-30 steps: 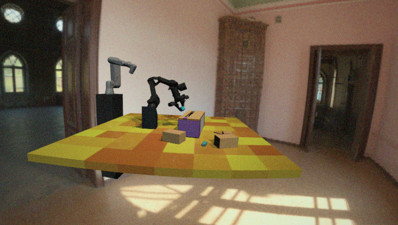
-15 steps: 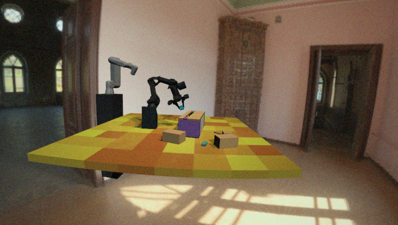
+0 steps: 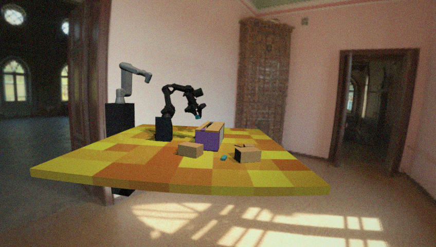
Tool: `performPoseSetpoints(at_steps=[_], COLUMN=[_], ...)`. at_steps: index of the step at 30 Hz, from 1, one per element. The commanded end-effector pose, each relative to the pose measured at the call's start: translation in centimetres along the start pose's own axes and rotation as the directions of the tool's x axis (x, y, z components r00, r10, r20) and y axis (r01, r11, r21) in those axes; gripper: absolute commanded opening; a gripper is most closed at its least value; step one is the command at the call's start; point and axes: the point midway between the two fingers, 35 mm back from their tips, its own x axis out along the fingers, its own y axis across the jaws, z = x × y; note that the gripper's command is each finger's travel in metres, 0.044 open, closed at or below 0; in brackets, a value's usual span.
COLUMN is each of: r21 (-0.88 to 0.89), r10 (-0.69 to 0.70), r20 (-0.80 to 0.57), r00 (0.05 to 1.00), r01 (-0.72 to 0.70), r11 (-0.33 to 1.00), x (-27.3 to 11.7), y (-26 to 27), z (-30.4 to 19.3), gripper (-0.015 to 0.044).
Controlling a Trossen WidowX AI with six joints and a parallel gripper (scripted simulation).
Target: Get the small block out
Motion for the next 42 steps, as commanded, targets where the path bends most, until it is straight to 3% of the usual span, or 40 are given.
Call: performPoseSetpoints(at_steps=[1,9,42], r21=[0.185,0.459,0.465], r10=[0.0,0.002,0.002], r20=[-0.019,-0.044,-0.044], r00=[1.0,0.999,0.999], r01=[0.004,0.019,0.019], r11=[0.983,0.888,0.885], x=[-0.38,-0.92,-0.93], y=[0.04,0.03,0.03], z=[-0.26,-0.55,-0.56], gripper=[0.0,0.0,0.0])
